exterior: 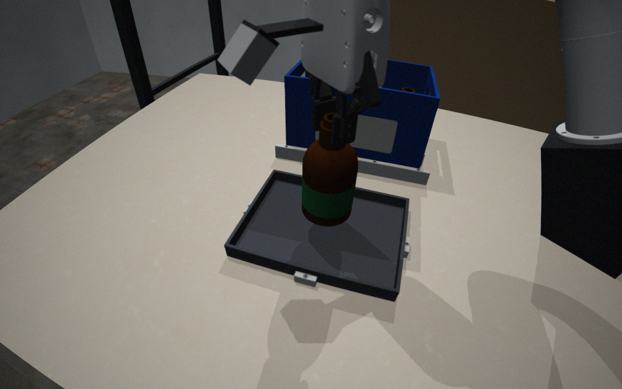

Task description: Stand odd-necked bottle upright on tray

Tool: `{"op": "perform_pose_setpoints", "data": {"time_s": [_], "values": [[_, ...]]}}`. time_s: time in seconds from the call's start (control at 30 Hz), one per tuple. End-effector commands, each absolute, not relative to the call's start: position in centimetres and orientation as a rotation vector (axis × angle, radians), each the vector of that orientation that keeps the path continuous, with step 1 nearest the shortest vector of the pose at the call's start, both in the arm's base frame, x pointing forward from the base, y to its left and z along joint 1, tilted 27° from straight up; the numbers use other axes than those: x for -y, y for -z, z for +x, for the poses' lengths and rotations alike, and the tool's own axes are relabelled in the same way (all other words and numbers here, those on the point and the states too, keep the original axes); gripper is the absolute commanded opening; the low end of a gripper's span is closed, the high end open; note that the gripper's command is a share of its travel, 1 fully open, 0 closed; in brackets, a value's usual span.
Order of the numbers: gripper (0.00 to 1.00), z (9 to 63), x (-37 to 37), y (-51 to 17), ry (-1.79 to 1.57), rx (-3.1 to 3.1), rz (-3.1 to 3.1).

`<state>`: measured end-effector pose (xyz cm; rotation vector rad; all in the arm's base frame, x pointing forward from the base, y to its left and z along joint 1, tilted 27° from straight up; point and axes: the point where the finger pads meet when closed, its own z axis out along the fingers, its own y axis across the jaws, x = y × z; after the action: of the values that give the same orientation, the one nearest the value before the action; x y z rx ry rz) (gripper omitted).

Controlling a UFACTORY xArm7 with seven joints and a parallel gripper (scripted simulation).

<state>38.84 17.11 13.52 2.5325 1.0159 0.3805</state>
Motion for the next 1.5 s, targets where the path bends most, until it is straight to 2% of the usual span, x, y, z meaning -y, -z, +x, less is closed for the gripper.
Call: {"op": "perform_pose_setpoints", "data": {"time_s": [0.0, 1.47], "values": [[0.00, 39.1, -17.1, -13.2, -0.385, -1.017, 2.532], [0.00, 39.7, -16.8, -11.9, -0.385, -1.017, 2.532]]}}
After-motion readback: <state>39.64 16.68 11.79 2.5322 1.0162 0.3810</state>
